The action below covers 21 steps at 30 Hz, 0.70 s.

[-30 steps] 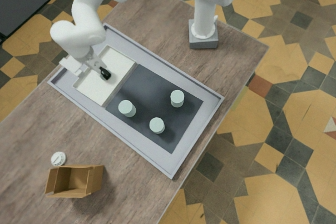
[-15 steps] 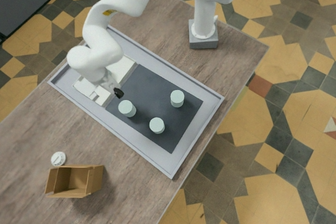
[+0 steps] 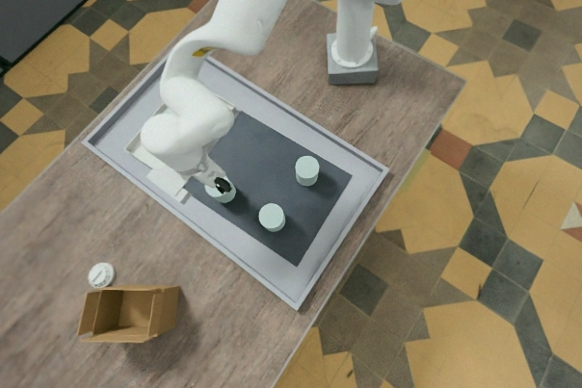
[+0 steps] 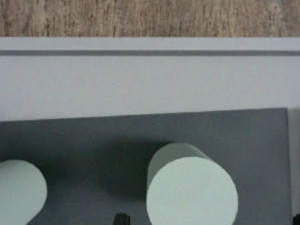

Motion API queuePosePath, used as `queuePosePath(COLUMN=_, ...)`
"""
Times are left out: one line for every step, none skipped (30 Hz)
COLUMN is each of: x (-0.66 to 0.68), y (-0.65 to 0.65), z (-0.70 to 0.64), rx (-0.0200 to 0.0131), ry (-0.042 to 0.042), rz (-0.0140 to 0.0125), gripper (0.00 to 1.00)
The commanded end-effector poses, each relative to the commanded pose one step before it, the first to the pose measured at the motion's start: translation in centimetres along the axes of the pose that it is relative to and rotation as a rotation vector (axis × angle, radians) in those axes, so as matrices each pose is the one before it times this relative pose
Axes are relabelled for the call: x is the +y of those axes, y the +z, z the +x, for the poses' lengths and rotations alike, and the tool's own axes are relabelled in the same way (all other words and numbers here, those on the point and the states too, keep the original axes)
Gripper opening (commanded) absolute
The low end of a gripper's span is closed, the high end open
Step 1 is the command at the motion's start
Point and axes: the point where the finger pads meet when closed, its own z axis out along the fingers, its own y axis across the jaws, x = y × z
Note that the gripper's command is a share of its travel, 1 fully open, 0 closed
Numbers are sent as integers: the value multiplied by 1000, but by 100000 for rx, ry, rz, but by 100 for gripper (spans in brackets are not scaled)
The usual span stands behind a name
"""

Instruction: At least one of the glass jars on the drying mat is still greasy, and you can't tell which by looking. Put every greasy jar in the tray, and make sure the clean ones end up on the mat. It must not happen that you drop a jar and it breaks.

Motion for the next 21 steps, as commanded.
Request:
queuePosePath(x=-142, y=2315, z=268, rx=492, ry=-118, rz=15, gripper=100)
queuePosePath(x=0, y=611, z=0, rx=0, ry=0, rz=0, gripper=100)
queuePosePath(x=0, y=611, z=0, rx=0, ry=0, rz=0, gripper=100)
queuePosePath(x=0, y=0, z=0, rx=0, ry=0, rz=0, gripper=100)
queuePosePath(x=0, y=0, z=0, rx=0, ry=0, rz=0, gripper=100)
queuePosePath(x=0, y=0, z=0, rx=0, ry=0, rz=0, gripper=100)
queuePosePath(x=0, y=0, z=0, rx=0, ry=0, rz=0, gripper=100)
queuePosePath(x=0, y=0, z=0, rx=0, ry=0, rz=0, gripper=100)
queuePosePath(x=0, y=0, z=0, rx=0, ry=0, rz=0, gripper=100)
queuePosePath(x=0, y=0, z=0, rx=0, ry=0, rz=0, gripper=100)
queuePosePath(x=0, y=0, z=0, rx=0, ry=0, rz=0, gripper=100)
queuePosePath(x=0, y=0, z=0, rx=0, ry=0, rz=0, gripper=100)
queuePosePath(x=0, y=0, z=0, rx=0, ry=0, rz=0, gripper=100)
queuePosePath(x=0, y=0, z=0, rx=0, ry=0, rz=0, gripper=100)
queuePosePath(x=0, y=0, z=0, rx=0, ry=0, rz=0, gripper=100)
queuePosePath(x=0, y=200, z=0, rx=0, ry=0, rz=0, gripper=100)
queuePosePath(x=0, y=200, z=0, rx=0, ry=0, rz=0, gripper=100)
queuePosePath(x=0, y=200, z=0, rx=0, ry=0, rz=0, gripper=100)
queuePosePath(x=0, y=200, z=0, rx=0, ry=0, rz=0, gripper=100)
queuePosePath(x=0, y=200, z=0, rx=0, ry=0, rz=0, gripper=100)
queuePosePath(x=0, y=200, z=0, rx=0, ry=0, rz=0, gripper=100)
